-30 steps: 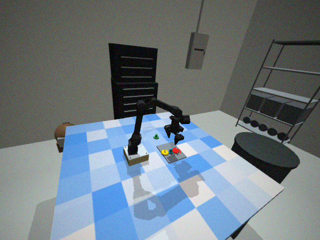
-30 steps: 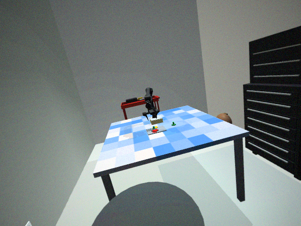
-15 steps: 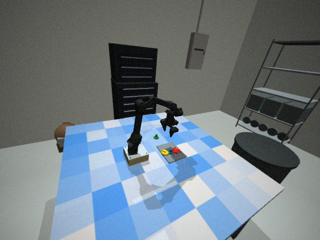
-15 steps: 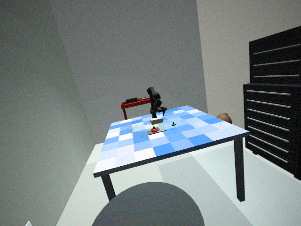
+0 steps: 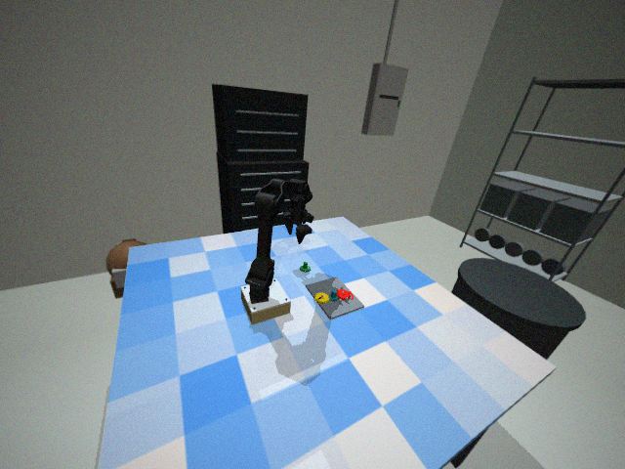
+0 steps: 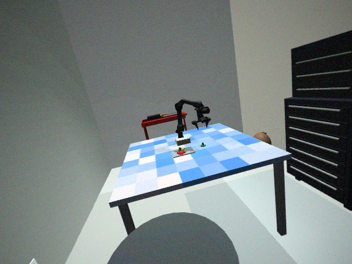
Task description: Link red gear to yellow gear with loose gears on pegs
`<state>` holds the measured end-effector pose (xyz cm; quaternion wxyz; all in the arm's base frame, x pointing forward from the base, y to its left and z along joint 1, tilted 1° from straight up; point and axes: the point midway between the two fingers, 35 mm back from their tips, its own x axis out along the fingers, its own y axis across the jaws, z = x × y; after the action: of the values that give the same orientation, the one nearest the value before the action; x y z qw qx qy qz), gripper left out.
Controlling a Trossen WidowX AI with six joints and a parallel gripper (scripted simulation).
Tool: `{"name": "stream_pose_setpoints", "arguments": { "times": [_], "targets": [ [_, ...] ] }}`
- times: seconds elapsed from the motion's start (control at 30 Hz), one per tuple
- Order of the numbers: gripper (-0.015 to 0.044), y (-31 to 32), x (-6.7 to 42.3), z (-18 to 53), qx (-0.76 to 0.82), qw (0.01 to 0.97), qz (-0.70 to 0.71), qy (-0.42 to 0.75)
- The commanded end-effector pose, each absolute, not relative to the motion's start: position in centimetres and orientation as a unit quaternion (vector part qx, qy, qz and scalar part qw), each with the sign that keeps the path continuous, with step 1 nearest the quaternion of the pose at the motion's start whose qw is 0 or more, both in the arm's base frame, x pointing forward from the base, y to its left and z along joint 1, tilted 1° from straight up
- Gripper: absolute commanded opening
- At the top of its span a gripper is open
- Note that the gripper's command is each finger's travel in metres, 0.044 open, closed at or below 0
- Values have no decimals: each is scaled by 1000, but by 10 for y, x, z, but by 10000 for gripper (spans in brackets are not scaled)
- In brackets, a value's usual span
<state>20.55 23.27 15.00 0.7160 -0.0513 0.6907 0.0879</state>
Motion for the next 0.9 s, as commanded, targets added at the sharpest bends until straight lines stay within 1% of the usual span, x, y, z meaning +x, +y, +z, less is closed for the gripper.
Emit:
{"name": "stream_pose_setpoints", "arguments": {
  "times": [0.0,0.07,0.87],
  "targets": [
    [440,260,169,157,-46,715,76,693],
    [440,265,161,158,-45,715,74,694],
    [440,265,161,158,-45,715,74,694]
  ]
}}
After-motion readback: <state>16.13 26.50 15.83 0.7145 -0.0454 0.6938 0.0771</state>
